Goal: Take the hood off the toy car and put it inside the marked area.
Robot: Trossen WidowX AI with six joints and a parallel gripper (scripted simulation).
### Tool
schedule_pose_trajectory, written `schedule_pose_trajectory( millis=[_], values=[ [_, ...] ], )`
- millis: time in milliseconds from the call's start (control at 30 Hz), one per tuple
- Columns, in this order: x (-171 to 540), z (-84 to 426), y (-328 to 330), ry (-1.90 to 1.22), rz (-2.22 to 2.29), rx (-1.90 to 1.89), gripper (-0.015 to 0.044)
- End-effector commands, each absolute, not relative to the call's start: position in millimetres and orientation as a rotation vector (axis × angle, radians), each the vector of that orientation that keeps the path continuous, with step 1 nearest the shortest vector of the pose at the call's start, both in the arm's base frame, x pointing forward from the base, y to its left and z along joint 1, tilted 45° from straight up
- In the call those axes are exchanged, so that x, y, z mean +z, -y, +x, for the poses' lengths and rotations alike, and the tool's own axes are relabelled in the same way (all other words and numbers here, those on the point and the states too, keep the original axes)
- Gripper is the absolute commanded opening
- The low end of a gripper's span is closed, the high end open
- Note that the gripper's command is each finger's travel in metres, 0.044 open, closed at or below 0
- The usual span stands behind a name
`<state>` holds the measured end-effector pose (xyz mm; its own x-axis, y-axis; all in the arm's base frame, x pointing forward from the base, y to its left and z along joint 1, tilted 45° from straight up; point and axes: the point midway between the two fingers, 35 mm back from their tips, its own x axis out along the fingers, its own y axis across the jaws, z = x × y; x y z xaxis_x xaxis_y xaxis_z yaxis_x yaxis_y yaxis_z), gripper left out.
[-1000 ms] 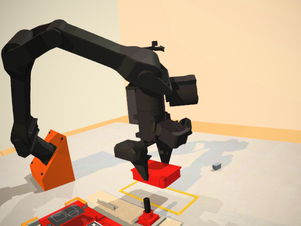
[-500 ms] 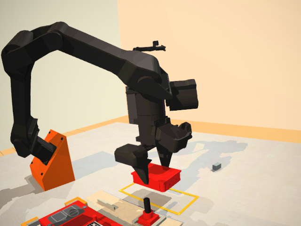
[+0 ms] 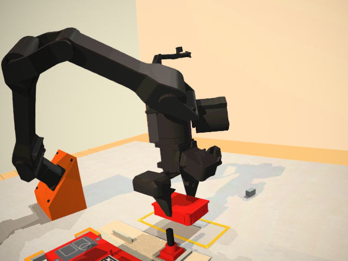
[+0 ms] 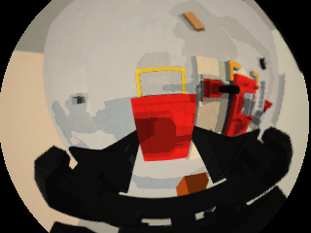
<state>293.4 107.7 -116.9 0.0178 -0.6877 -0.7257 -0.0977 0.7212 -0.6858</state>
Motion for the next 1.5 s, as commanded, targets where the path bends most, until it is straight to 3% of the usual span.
schedule_pose_trajectory(
  millis=[0,1467],
  values=[
    [-119.1,293.4,-104.8,-1.505,-0.682,-0.515,0.0000],
    [-133.7,293.3,-89.8,-1.505,-0.683,-0.516,0.0000]
  ],
)
